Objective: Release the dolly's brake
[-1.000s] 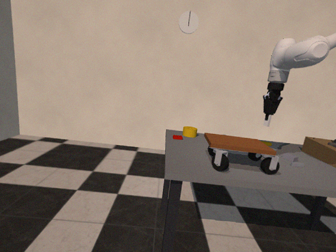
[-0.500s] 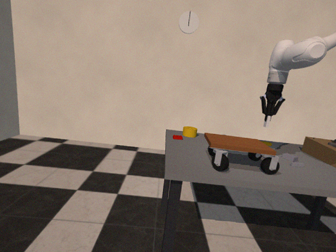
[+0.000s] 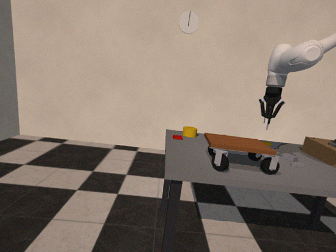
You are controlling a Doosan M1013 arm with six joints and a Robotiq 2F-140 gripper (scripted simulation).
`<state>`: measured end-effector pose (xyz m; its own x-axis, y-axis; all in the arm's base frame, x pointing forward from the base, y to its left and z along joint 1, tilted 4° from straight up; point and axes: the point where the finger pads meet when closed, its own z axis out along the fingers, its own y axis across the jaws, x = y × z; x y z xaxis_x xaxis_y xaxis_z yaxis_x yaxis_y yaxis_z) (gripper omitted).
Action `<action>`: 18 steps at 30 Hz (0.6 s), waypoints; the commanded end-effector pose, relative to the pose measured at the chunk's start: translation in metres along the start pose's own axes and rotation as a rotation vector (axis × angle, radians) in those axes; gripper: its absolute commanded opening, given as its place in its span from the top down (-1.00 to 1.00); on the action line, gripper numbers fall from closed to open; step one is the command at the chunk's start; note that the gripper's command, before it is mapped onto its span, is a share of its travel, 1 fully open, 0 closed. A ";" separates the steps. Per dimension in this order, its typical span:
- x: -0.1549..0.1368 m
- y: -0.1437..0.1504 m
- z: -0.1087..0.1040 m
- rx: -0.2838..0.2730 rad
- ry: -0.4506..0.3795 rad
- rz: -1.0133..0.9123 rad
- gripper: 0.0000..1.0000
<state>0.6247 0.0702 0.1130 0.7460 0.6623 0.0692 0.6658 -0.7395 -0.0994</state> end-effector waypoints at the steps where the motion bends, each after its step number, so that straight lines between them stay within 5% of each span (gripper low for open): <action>1: 0.000 0.000 0.004 -0.016 -0.011 0.171 1.00; 2: 0.000 0.000 0.005 -0.014 -0.006 0.329 1.00; 18: -0.001 0.000 0.017 0.004 0.020 1.059 1.00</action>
<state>0.6241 0.0712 0.0971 0.9784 -0.2051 -0.0262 -0.2067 -0.9665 -0.1519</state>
